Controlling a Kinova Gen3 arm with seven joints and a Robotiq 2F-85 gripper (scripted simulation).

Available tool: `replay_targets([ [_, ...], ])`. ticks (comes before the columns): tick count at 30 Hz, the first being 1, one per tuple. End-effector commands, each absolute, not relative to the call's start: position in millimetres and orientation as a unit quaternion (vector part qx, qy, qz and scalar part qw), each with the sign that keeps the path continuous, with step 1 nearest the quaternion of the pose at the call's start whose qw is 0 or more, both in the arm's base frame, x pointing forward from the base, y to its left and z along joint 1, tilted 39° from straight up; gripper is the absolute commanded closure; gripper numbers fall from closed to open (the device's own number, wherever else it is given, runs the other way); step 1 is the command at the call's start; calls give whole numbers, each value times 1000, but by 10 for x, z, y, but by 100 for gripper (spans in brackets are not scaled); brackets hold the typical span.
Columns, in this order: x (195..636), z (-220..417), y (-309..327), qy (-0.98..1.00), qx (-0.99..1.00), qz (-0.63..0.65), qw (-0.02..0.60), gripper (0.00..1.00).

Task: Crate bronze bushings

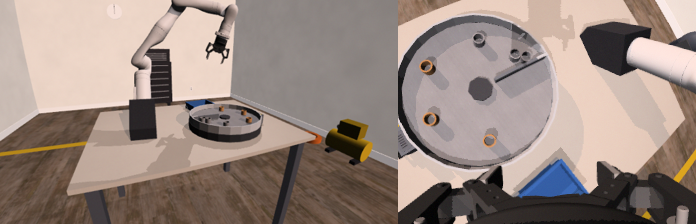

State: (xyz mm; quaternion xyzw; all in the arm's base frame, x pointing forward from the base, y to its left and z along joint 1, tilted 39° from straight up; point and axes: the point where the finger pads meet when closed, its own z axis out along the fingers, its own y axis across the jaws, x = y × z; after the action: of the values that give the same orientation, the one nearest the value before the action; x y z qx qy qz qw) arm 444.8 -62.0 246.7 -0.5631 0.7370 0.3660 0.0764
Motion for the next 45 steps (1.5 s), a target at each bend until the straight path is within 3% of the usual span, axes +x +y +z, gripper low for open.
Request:
replay_targets([
  [1, 4362, 2605, -732, 760, -548, 333, 110, 0],
  [13, 4362, 2605, -732, 760, -548, 333, 110, 0],
  [18, 4363, 2721, -714, 784, -522, 279, 187, 0],
  [30, 4363, 2721, -714, 784, -522, 279, 187, 0],
  [35, 4181, 2266, -870, 784, -522, 279, 187, 0],
  [45, 4181, 2266, -870, 784, -522, 279, 187, 0],
])
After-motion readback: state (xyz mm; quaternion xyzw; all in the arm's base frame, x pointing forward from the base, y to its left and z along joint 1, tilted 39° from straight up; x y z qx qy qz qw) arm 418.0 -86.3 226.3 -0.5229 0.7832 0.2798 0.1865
